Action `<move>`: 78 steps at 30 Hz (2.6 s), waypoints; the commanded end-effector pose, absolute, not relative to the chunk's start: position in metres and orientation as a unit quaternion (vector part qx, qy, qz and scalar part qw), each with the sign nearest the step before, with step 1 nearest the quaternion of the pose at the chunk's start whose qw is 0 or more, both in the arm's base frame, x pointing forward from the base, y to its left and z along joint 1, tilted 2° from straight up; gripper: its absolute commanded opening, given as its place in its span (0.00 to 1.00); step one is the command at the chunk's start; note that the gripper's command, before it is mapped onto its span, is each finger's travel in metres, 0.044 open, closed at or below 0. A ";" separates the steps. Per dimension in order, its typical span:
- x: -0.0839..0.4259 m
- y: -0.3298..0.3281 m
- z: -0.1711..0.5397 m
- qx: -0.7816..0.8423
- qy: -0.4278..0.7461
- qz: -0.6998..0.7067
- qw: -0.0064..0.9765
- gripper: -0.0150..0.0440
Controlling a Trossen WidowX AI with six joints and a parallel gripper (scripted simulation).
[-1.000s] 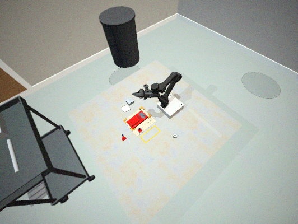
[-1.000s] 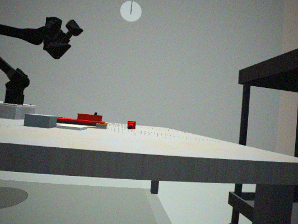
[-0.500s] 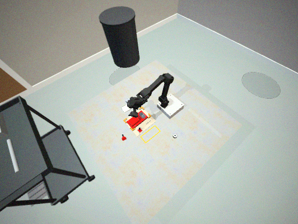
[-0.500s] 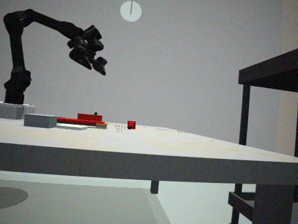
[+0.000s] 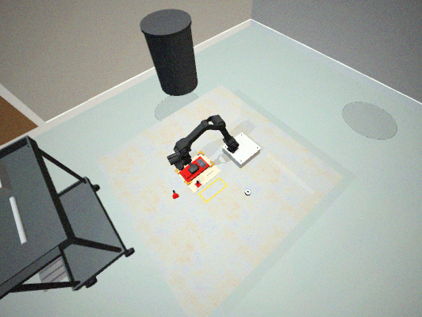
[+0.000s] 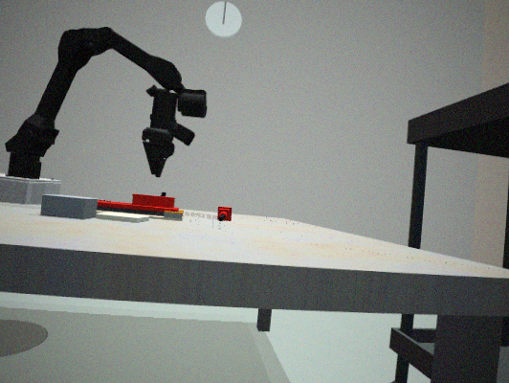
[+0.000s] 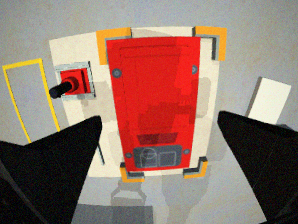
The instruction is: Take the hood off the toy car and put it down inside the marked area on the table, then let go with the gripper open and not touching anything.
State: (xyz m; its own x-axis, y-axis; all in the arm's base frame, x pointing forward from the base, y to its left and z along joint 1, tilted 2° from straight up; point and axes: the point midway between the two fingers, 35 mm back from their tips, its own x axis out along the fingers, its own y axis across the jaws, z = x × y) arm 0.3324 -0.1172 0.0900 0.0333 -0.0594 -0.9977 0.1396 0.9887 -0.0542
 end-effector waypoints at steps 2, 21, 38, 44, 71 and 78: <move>0.336 -0.117 0.095 0.027 0.689 -0.059 0.722 1.00; 0.337 -0.119 0.079 0.027 0.689 -0.059 0.722 1.00; 0.337 -0.121 0.063 0.027 0.689 -0.059 0.722 1.00; 0.337 -0.121 0.058 0.027 0.689 -0.059 0.722 1.00; 0.336 -0.123 0.040 0.027 0.689 -0.059 0.722 1.00; 0.336 -0.123 0.037 0.027 0.689 -0.059 0.722 1.00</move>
State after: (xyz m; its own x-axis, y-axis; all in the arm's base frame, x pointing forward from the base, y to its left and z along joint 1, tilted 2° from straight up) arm 0.3369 -0.1235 0.0397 0.0476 -0.0524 -0.9975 0.1253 0.9910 -0.0461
